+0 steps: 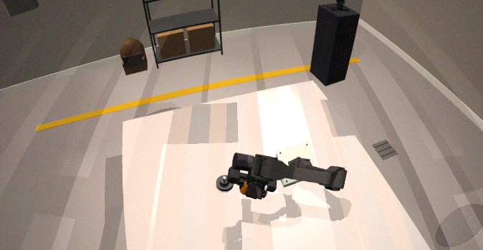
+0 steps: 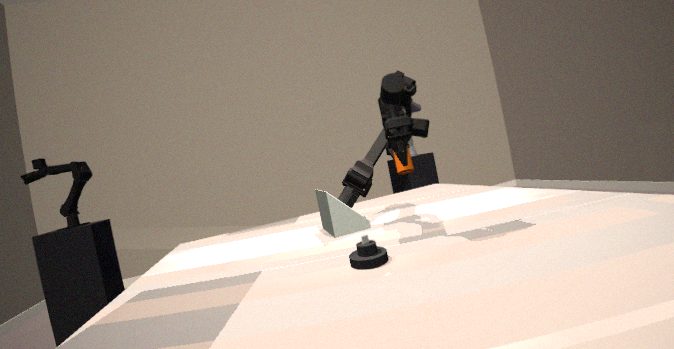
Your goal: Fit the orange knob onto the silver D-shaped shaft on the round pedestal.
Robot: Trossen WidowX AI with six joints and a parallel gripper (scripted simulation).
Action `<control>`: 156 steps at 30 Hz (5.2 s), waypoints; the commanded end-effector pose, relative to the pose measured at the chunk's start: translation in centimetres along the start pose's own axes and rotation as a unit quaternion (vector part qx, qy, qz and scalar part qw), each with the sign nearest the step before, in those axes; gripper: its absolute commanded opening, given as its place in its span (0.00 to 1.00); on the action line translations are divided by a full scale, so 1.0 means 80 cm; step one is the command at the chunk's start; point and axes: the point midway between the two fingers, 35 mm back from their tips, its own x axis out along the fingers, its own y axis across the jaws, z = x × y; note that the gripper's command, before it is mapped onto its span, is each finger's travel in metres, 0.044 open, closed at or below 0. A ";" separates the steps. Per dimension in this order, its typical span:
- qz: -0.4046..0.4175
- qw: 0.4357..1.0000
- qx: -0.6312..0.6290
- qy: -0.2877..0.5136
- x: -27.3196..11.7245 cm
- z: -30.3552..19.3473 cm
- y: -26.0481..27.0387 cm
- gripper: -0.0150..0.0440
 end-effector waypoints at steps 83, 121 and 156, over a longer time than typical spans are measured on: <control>-0.315 0.949 0.005 0.003 -0.064 -0.008 0.009 0.25; 0.035 0.999 0.002 0.007 0.012 -0.008 0.010 0.25; 0.161 0.987 0.000 0.001 0.162 -0.008 0.032 0.25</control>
